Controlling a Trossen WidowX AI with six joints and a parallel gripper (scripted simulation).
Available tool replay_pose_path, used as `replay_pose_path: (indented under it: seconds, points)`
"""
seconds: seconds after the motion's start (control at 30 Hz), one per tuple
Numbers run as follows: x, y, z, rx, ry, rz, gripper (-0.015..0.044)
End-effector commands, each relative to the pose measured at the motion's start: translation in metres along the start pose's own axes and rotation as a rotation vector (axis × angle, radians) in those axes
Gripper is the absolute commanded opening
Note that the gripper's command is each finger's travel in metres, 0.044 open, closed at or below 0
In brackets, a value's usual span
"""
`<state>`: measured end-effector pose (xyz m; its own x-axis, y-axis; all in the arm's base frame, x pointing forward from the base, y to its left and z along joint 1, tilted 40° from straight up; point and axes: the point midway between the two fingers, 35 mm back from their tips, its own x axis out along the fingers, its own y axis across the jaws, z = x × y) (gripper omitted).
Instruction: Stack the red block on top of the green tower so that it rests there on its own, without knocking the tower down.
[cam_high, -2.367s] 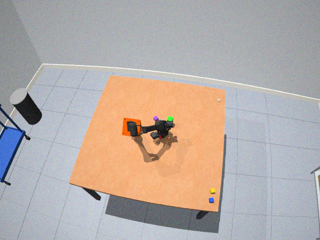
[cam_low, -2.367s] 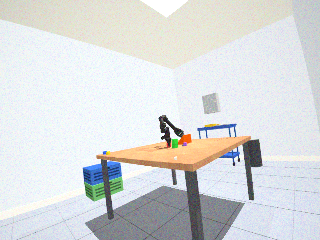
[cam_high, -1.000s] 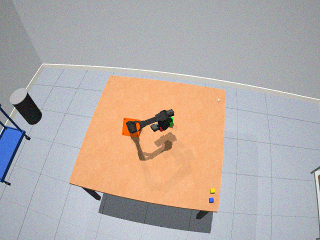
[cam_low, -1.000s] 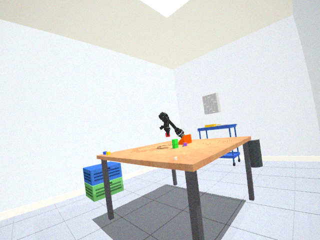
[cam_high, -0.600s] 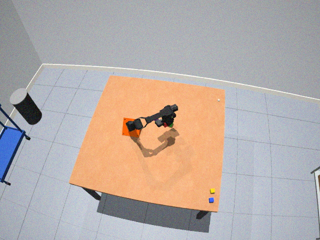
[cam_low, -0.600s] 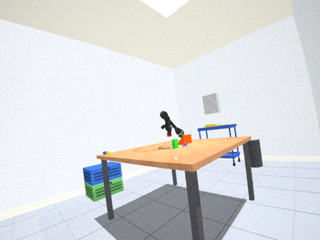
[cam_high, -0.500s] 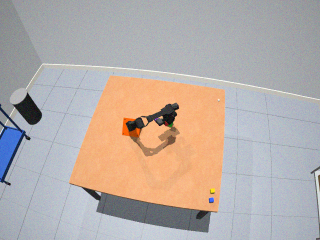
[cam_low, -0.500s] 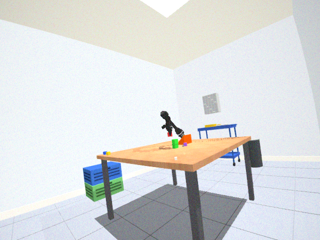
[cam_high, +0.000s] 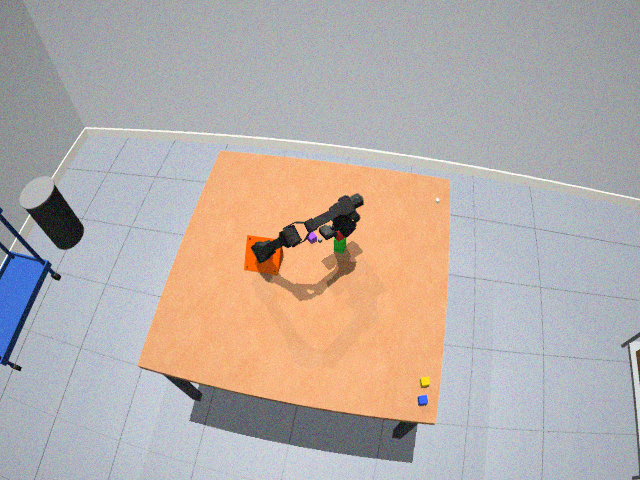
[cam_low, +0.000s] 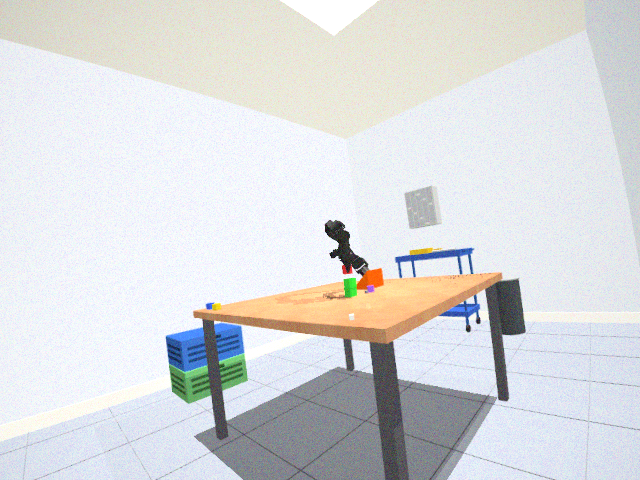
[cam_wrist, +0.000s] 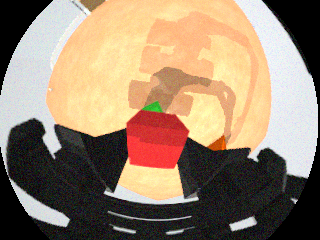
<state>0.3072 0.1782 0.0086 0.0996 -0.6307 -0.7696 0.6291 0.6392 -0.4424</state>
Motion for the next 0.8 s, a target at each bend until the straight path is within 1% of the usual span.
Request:
replay_pose_path:
  seconds: [0.0,0.2,0.47,0.77]
  points:
    - [-0.002,0.008,-0.005,0.005,0.001,0.006,0.0]
    - [-0.001,0.008,-0.006,0.005,0.001,0.006,0.0]
    - [0.025,0.008,-0.006,0.005,0.0,0.006,0.0]
    - [0.025,0.008,-0.006,0.005,0.0,0.006,0.0]
